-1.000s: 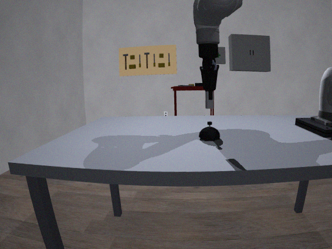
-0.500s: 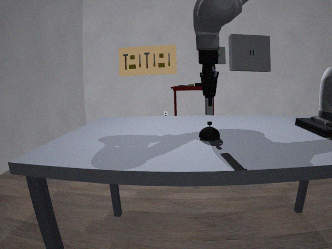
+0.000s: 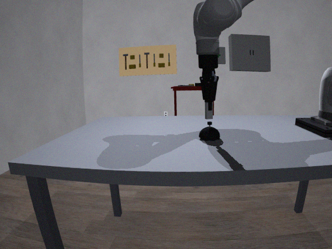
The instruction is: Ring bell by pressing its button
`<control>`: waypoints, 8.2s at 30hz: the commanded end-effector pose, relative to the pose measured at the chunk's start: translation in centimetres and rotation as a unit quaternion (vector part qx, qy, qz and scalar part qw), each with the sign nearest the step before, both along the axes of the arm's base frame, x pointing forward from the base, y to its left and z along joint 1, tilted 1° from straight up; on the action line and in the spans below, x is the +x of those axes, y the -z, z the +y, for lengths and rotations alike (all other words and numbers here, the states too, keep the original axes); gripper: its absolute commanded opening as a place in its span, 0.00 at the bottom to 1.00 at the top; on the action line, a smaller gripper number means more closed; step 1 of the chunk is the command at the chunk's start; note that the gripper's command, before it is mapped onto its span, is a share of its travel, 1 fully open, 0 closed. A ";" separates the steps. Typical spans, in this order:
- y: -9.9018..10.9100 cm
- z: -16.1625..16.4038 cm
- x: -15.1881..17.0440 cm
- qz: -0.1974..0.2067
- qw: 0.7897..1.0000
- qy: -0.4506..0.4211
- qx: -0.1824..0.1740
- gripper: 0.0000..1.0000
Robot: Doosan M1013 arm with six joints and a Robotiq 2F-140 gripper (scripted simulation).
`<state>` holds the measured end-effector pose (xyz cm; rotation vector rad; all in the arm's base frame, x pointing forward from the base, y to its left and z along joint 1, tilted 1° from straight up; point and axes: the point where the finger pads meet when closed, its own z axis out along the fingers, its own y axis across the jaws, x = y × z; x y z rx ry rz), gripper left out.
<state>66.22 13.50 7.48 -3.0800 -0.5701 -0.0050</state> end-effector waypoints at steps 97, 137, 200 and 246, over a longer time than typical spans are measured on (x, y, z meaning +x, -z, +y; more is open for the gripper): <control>1.3 0.0 0.0 0.000 1.000 0.000 0.000 0.00; 1.6 0.0 0.0 0.000 1.000 0.000 0.000 0.00; -5.3 -0.1 0.0 0.000 1.000 0.000 0.000 0.00; -5.4 -0.1 0.0 0.000 1.000 0.000 0.000 0.00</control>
